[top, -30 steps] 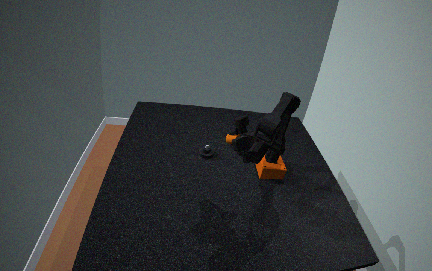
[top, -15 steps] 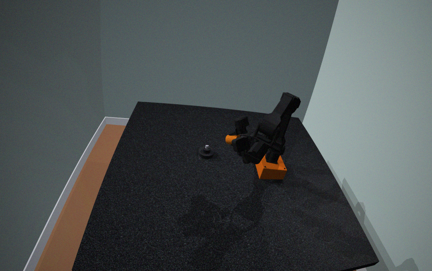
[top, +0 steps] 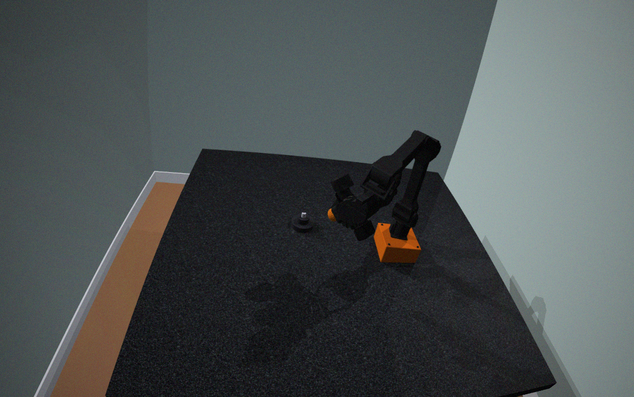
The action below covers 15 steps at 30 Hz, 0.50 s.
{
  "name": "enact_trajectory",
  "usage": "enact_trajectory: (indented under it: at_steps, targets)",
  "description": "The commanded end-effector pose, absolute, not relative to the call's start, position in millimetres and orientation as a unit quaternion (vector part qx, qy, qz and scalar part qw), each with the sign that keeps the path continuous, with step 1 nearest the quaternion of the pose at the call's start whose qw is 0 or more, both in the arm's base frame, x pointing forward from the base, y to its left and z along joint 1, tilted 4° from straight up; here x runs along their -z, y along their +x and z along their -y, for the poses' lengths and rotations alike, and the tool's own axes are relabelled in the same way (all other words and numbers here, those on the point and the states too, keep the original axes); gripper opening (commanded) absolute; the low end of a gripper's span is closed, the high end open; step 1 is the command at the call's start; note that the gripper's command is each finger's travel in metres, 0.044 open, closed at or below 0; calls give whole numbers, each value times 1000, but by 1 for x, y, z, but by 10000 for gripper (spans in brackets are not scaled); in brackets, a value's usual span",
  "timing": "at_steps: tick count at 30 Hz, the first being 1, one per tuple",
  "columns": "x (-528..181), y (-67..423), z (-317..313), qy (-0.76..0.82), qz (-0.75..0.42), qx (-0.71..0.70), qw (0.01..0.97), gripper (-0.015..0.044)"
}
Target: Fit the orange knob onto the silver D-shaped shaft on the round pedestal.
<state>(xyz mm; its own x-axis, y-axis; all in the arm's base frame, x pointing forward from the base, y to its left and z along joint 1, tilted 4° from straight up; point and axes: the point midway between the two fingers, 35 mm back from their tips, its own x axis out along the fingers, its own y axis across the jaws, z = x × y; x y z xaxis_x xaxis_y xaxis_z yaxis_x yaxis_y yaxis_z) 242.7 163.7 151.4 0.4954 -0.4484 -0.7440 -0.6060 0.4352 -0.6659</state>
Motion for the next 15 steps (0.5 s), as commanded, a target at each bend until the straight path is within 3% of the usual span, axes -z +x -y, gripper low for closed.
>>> enact_trajectory:
  at_steps: [1,15]
  targets:
    - [-146,245,-162,-501,-522,-97,683,0]
    - [-117,252,-155,-401,-603,-217,655,0]
